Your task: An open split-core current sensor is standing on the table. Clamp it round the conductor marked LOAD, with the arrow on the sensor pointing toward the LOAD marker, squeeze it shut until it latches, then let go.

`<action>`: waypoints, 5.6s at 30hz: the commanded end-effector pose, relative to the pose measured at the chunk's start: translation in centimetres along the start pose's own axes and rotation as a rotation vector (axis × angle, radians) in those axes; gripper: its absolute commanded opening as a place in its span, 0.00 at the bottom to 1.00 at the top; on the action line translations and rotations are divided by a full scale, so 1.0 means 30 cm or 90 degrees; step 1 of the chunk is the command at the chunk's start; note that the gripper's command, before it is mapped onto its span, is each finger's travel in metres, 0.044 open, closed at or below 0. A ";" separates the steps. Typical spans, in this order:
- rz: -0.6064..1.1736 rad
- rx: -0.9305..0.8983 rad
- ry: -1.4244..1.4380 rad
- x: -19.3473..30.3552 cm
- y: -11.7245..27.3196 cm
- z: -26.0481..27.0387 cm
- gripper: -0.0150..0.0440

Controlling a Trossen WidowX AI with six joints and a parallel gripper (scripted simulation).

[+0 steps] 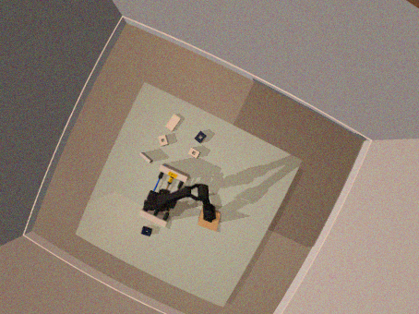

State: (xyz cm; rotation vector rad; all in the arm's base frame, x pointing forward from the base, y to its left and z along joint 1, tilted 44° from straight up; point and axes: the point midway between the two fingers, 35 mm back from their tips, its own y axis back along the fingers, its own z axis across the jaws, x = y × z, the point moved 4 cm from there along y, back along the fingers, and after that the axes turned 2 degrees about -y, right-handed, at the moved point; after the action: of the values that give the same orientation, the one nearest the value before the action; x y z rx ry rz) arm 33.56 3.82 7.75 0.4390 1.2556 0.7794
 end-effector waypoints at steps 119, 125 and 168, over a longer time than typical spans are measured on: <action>-0.005 0.165 0.003 -0.001 -0.007 0.015 0.25; -0.005 0.165 0.003 -0.001 -0.009 0.021 0.25; -0.004 0.165 -0.001 -0.003 -0.031 0.017 0.70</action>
State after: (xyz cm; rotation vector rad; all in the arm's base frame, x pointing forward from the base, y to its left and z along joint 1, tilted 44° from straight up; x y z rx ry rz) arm 34.30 3.18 7.28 0.6442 1.3630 0.6130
